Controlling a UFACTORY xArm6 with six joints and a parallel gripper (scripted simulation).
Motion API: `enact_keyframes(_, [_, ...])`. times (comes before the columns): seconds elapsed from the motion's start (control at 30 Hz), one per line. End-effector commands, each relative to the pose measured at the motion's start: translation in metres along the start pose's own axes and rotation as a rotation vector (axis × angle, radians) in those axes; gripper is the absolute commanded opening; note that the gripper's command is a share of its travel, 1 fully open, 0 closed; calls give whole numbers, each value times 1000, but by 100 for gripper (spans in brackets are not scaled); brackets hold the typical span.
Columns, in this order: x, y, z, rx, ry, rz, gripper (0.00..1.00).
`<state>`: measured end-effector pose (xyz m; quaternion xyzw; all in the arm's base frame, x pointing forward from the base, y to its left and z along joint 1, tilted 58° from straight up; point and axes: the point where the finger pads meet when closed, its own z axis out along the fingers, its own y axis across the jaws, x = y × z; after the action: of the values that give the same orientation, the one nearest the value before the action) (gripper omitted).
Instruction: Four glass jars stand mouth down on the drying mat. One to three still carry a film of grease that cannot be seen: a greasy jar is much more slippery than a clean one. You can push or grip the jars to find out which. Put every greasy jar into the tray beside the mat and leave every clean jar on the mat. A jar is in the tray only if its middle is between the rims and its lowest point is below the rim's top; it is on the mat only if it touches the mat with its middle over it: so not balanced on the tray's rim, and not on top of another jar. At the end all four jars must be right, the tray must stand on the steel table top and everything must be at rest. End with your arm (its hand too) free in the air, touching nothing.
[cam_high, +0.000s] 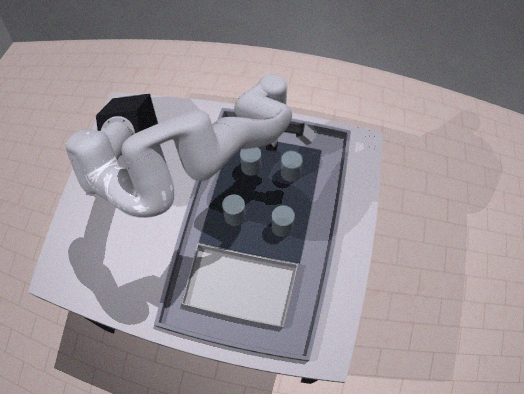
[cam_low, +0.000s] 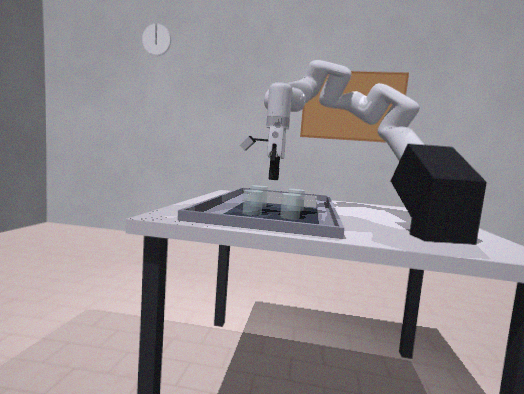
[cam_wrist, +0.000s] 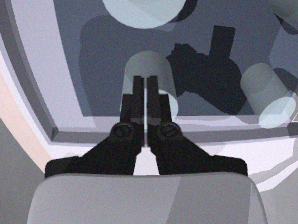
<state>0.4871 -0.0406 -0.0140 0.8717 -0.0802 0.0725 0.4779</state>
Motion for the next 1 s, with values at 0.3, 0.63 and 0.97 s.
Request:
enact_keyframes(0.3, [1, -1, 50, 1, 2, 0, 0])
enact_keyframes(0.63, [1, -1, 59, 1, 2, 0, 0])
enact_keyframes(0.97, [2, -1, 59, 1, 2, 0, 0])
